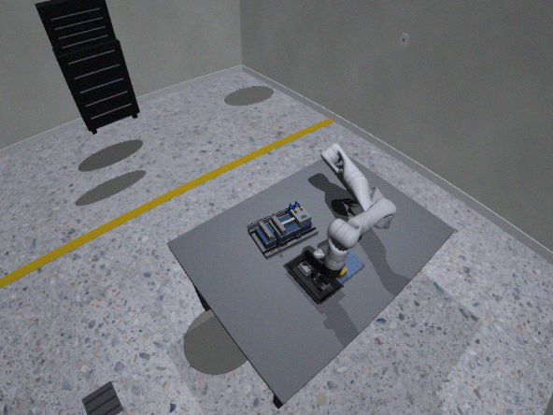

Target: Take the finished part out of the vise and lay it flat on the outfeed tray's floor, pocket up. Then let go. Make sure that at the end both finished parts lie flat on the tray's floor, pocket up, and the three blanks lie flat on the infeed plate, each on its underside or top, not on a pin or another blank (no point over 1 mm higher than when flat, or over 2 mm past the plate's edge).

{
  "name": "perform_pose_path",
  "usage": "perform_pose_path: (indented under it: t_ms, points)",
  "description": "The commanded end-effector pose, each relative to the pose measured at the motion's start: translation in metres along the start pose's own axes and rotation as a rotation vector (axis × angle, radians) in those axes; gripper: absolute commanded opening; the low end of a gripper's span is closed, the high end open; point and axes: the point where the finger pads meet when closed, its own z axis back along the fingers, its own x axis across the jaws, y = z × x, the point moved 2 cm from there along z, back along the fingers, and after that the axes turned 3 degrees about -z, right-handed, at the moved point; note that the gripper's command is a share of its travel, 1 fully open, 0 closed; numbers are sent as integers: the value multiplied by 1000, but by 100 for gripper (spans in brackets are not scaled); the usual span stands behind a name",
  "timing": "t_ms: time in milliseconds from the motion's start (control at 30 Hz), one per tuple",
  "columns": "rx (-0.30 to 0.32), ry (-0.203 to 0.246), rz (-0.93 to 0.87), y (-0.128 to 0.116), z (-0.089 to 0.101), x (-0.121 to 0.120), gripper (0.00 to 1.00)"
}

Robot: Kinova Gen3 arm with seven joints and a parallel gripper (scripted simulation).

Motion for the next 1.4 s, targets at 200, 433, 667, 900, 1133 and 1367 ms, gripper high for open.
perform_pose_path:
  t_ms: [200, 433, 667, 900, 1133, 1367]
  points:
    - [3, -1, 0, 0, -10, 1, 0]
    - [3, -1, 0, 0, -17, 1, 0]
    - [3, -1, 0, 0, -20, 1, 0]
    - [3, -1, 0, 0, -21, 1, 0]
    - [3, -1, 0, 0, -21, 1, 0]
    - [3, -1, 0, 0, -21, 1, 0]
